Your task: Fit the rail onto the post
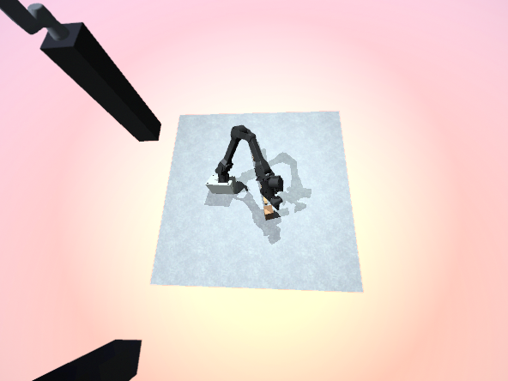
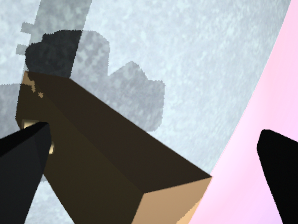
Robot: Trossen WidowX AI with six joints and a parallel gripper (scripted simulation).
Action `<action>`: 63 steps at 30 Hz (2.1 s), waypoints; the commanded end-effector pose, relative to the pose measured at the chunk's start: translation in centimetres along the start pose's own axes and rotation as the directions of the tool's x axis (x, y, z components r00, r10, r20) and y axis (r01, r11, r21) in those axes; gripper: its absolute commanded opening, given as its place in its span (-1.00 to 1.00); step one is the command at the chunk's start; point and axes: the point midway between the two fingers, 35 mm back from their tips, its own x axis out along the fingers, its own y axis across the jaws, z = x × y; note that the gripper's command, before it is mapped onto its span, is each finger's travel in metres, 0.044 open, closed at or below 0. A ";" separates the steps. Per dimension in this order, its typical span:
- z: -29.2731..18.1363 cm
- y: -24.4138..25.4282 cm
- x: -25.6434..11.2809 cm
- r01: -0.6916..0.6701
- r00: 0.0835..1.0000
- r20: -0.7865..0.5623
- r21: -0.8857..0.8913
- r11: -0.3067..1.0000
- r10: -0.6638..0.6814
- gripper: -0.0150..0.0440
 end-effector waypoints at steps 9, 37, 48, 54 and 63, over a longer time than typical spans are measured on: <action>0.9 12.6 -2.1 -0.268 0.849 0.015 -0.849 0.455 0.528 1.00; 1.4 15.6 -2.9 -0.188 0.781 0.031 -0.941 0.281 0.624 1.00; 1.5 16.6 -1.4 -0.188 0.782 0.030 -0.941 0.281 0.623 1.00; 1.6 17.3 -0.6 -0.188 0.782 0.030 -0.941 0.282 0.623 1.00; 1.6 18.2 0.4 -0.187 0.781 0.031 -0.941 0.282 0.624 1.00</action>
